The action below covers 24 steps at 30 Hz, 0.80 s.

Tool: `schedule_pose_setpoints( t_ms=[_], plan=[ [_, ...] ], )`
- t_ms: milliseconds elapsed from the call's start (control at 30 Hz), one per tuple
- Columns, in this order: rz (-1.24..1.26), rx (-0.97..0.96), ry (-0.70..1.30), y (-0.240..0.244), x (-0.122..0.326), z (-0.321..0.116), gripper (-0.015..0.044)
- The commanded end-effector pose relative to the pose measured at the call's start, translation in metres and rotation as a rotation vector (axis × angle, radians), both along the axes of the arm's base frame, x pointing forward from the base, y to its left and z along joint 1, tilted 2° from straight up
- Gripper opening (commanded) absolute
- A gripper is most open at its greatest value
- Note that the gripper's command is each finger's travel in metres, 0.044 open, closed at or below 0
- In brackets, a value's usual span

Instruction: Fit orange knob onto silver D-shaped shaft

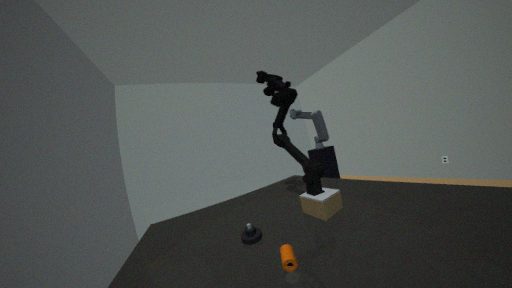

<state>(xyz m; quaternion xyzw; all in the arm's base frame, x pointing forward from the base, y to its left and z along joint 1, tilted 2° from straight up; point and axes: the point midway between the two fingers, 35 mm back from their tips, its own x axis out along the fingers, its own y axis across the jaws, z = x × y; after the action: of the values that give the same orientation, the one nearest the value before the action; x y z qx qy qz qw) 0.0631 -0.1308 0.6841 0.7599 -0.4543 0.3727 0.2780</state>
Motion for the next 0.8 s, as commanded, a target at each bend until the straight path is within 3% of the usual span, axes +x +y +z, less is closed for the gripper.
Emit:
schedule_pose_setpoints(
  t_ms=[0, 133, 400, 633, 767],
  plan=[
    [-0.006, -0.011, -0.002, 0.003, -0.001, 0.001, 0.0426],
    [-0.148, -0.262, -0.042, 0.077, -0.029, 0.022, 0.0440],
    [-0.299, -0.576, -0.098, 0.181, -0.045, 0.027, 0.0440],
    [-0.426, -0.905, -0.136, 0.288, -0.037, 0.005, 0.0440],
    [-0.459, -1.020, -0.116, 0.326, -0.018, -0.012, 0.0440]
  ],
)
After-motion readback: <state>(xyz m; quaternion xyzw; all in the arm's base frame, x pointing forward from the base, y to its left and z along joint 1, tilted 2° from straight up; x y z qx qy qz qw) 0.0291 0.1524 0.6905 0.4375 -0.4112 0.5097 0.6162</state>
